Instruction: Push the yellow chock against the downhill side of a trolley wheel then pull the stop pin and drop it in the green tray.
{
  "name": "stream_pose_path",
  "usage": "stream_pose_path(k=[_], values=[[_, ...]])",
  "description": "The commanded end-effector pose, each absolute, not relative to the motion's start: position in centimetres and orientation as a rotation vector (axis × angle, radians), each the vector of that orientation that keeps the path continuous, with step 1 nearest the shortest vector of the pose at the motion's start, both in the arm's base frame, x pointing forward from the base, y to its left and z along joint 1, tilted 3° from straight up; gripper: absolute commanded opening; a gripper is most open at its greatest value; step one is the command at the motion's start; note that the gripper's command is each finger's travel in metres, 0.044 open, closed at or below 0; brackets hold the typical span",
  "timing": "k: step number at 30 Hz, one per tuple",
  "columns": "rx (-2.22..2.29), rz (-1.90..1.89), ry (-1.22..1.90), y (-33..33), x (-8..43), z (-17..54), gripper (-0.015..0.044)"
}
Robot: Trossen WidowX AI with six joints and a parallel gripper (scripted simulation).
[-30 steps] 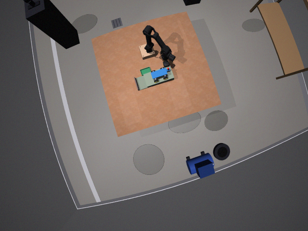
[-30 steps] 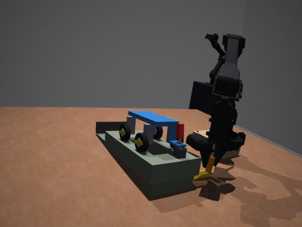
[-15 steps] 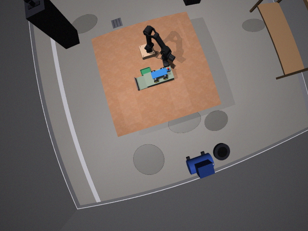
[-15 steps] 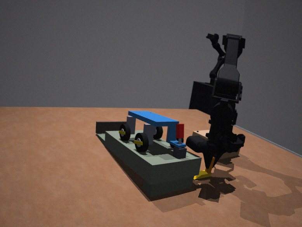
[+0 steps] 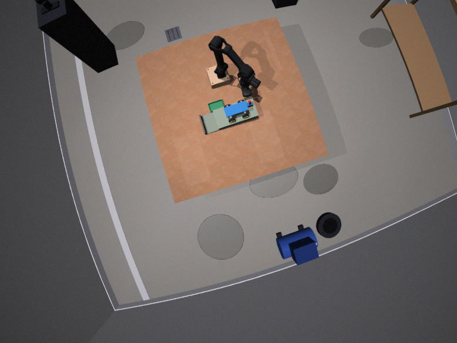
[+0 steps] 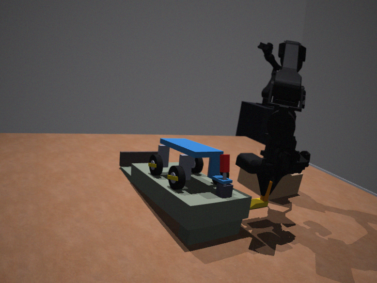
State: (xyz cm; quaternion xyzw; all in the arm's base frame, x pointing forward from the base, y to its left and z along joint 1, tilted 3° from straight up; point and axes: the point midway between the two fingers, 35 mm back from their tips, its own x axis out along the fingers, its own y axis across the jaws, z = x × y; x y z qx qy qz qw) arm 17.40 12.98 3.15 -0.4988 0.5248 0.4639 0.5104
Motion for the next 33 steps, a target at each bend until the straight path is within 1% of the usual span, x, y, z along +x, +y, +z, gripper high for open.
stream_pose_path(k=[1, 28, 33], values=[[-1.197, 1.112, 1.258, 13.1, 17.4, 4.5, 0.0], [-1.196, 1.112, 1.258, 13.7, 17.4, 13.9, 0.0], [-1.196, 1.112, 1.258, 13.7, 17.4, 14.2, 0.0]])
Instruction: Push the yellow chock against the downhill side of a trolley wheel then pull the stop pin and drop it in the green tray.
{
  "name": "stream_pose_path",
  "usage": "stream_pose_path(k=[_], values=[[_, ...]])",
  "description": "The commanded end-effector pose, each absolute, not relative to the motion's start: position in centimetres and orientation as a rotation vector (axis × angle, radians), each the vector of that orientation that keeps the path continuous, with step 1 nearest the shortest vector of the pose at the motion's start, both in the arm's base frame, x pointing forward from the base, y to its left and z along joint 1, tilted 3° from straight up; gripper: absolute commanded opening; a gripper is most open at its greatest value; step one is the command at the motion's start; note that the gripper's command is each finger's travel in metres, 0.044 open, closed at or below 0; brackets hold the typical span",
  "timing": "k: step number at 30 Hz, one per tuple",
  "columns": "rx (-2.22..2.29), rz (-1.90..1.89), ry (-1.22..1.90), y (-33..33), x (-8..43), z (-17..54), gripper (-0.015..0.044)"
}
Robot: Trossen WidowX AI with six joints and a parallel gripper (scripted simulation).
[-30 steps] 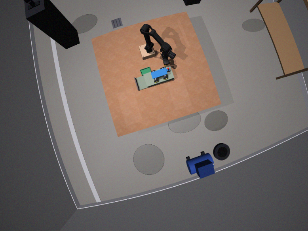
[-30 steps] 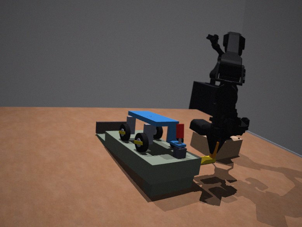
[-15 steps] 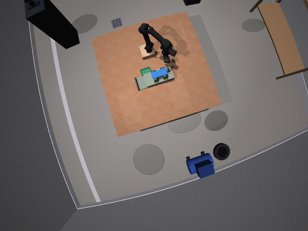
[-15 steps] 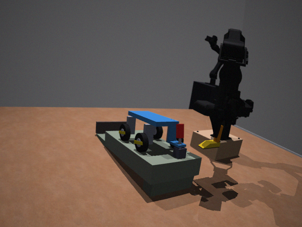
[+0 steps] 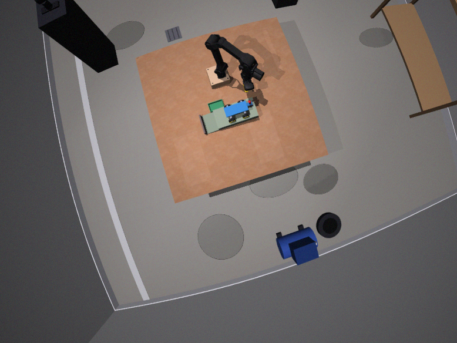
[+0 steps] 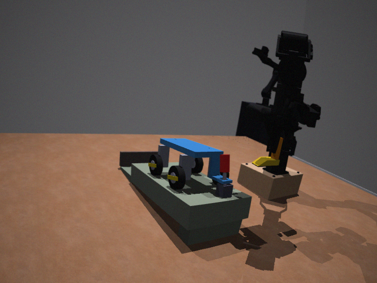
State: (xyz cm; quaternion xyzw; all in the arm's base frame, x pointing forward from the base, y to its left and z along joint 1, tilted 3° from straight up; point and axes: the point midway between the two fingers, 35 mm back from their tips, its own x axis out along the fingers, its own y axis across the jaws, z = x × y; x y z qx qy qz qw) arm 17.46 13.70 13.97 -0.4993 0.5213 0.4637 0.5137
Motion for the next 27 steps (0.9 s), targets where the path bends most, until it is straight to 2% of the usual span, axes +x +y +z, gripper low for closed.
stream_pose_path(k=[1, 27], values=[[-1.196, 1.112, 1.258, 13.72, 17.43, 14.15, 0.0], [-0.567, 0.487, 1.497, 13.72, 17.44, 14.16, 0.0]])
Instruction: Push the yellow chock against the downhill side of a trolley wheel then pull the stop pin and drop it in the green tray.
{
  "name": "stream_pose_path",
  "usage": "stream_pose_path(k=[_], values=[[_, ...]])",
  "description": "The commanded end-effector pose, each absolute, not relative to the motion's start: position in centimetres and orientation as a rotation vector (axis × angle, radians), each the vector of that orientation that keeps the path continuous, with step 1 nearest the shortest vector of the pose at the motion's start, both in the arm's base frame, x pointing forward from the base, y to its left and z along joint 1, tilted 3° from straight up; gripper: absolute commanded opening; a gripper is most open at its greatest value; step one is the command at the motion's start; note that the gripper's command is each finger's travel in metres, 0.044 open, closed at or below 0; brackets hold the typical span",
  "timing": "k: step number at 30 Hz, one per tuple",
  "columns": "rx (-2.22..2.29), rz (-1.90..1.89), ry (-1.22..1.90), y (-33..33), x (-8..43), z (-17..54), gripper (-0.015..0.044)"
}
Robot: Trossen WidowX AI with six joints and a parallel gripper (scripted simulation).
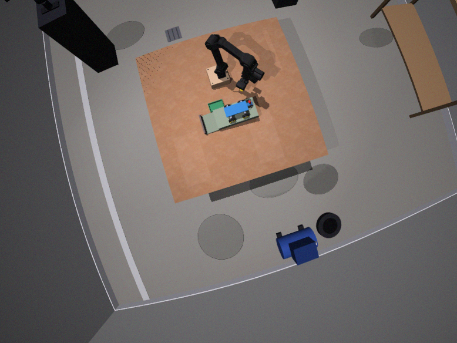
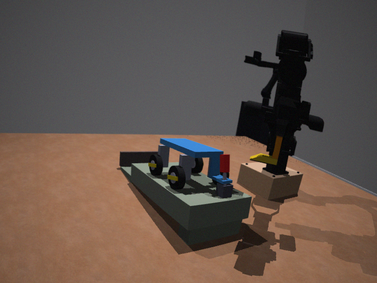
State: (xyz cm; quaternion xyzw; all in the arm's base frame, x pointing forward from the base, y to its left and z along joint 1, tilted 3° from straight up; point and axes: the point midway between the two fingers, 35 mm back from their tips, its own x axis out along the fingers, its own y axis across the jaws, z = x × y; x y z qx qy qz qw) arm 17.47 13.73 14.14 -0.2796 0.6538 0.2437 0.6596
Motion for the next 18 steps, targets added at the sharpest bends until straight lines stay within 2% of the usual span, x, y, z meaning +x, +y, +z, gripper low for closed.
stream_pose_path(k=[1, 18], values=[[-0.541, 0.461, 1.502, 13.72, 17.44, 14.16, 0.0], [-0.089, 0.017, 1.547, 13.72, 17.45, 14.16, 0.0]])
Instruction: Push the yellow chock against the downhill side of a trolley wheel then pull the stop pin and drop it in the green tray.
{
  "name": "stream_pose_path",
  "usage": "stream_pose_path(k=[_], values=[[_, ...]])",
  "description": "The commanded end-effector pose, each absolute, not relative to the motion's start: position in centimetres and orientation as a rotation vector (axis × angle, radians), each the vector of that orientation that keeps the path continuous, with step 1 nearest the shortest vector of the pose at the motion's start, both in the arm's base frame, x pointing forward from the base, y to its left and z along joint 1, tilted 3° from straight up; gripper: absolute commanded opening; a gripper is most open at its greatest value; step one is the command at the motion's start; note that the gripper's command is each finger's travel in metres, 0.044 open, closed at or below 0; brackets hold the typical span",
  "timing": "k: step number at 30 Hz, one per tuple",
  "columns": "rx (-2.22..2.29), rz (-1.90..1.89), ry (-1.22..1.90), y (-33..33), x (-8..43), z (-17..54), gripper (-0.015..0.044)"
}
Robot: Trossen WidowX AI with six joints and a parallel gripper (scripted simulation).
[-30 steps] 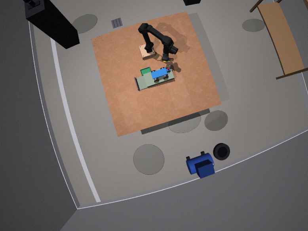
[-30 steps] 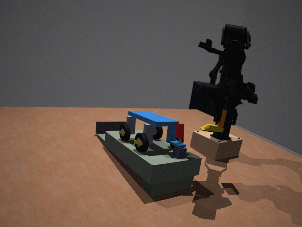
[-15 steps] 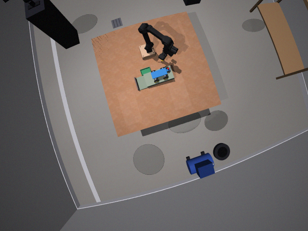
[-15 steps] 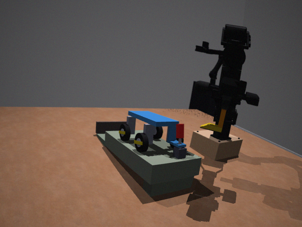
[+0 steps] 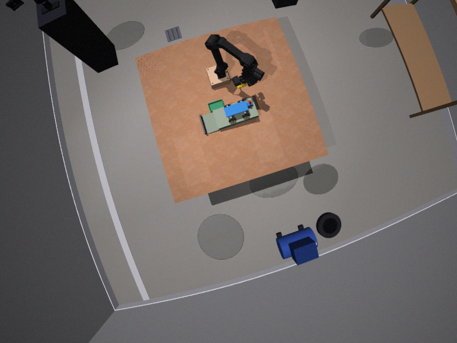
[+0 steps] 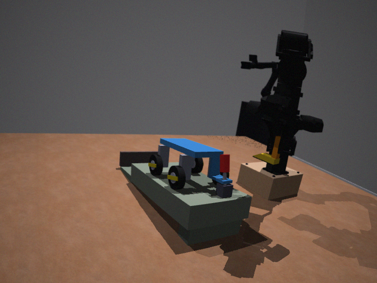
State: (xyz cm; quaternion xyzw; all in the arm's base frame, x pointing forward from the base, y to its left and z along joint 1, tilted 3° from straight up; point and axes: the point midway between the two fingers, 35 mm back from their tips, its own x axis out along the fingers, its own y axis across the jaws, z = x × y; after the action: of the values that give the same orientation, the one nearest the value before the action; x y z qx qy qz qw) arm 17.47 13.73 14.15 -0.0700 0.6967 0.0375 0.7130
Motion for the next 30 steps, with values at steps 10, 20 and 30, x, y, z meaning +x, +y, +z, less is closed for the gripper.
stream_pose_path(k=[10, 20, 30], values=[[0.139, -0.205, 1.534, 13.72, 17.44, 14.16, 0.0], [0.405, -0.463, 1.49, 13.72, 17.44, 14.16, 0.0], [0.668, -0.716, 1.414, 13.72, 17.44, 14.15, 0.0]])
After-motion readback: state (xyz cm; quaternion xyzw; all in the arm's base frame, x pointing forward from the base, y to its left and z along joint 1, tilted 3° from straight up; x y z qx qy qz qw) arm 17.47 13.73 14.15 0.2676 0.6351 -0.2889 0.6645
